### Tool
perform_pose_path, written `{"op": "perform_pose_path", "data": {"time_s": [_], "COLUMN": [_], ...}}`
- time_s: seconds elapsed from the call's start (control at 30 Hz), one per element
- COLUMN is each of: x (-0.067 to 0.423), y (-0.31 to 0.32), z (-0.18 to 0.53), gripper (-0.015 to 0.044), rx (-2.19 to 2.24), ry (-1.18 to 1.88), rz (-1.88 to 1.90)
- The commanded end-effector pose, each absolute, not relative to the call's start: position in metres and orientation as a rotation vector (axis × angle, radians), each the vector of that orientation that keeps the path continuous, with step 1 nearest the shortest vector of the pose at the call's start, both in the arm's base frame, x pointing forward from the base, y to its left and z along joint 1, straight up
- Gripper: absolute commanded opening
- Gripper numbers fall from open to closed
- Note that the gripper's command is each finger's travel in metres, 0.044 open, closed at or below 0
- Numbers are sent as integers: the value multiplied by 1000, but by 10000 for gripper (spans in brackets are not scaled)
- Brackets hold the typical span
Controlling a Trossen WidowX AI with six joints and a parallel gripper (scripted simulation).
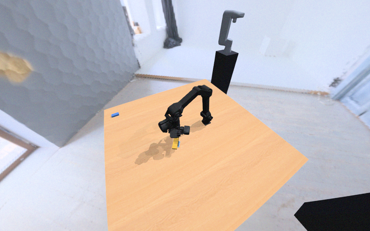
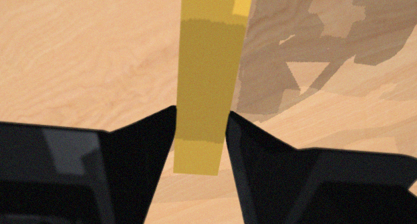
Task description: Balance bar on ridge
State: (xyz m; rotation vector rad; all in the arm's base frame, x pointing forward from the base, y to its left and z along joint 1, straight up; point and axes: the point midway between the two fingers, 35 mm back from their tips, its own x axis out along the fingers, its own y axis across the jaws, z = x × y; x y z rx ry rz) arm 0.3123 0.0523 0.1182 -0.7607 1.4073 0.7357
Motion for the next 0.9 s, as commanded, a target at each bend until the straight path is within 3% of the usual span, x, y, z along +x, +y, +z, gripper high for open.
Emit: {"op": "perform_pose_path", "data": {"time_s": [0.0, 0.87], "x": [313, 313], "y": [53, 53], "z": [117, 115], "gripper": [0, 0], "rx": [-758, -758], "ry": [1405, 1405], "rz": [742, 742]}}
